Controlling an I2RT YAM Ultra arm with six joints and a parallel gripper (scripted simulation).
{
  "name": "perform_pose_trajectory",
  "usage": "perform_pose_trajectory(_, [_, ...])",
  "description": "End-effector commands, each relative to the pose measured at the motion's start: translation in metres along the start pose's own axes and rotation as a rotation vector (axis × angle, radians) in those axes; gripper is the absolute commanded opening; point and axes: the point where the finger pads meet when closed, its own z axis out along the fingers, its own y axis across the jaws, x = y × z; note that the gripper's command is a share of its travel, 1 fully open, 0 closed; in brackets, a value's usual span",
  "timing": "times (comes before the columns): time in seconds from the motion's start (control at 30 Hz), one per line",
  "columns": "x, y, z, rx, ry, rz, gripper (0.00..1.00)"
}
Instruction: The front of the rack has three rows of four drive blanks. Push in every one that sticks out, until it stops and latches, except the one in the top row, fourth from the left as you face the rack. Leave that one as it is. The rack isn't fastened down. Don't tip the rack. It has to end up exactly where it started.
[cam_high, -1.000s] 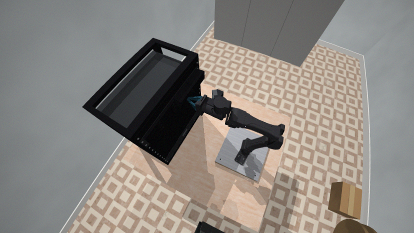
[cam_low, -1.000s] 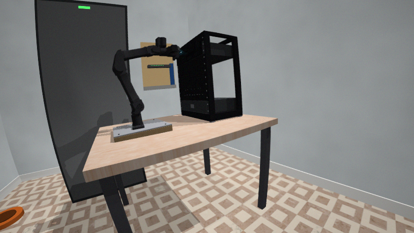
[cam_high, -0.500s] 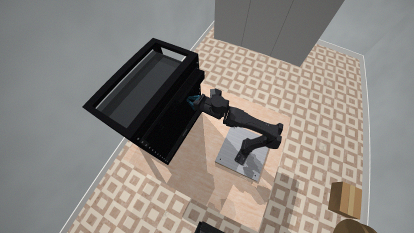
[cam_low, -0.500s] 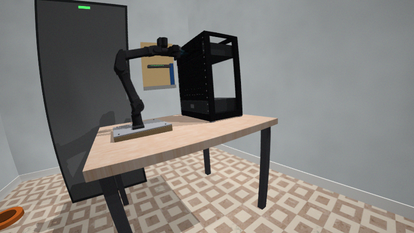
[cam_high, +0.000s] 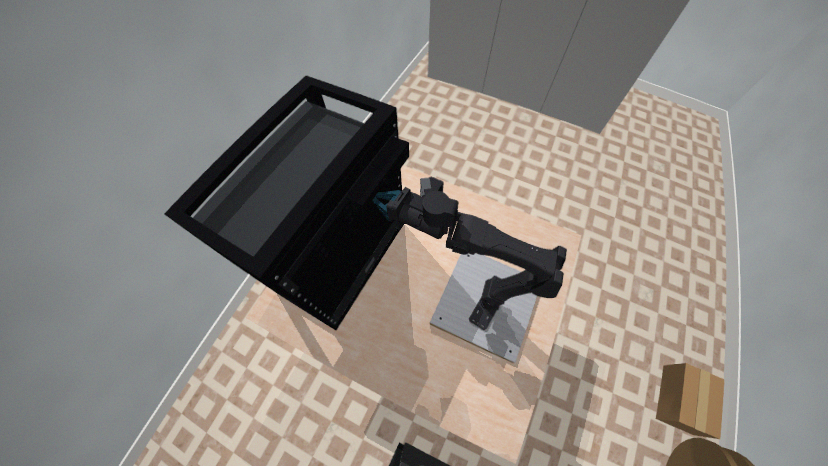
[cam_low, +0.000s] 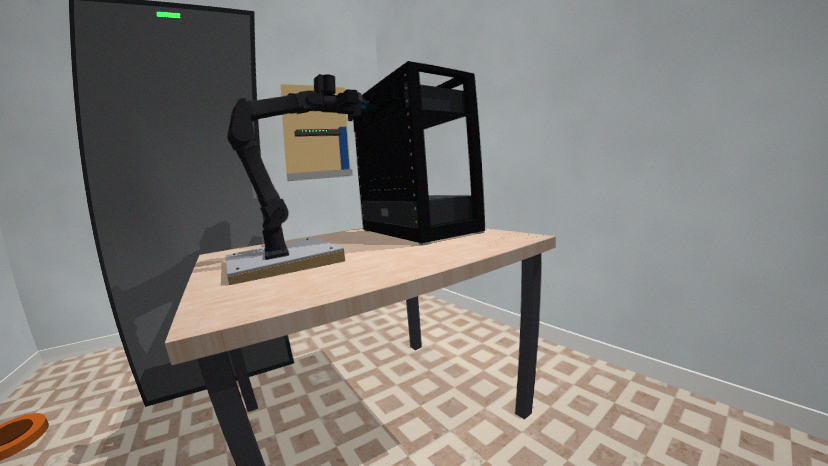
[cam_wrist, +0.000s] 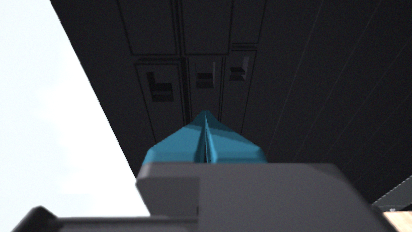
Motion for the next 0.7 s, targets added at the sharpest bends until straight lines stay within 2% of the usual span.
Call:
perform_pose_trajectory(0.0, [0.0020, 0.0166, 0.0130, -0.055, 0.009, 0.000, 0.00])
perform_pose_trajectory(0.67, [0.0047, 0.0168, 0.0152, -0.055, 0.014, 0.000, 0.00])
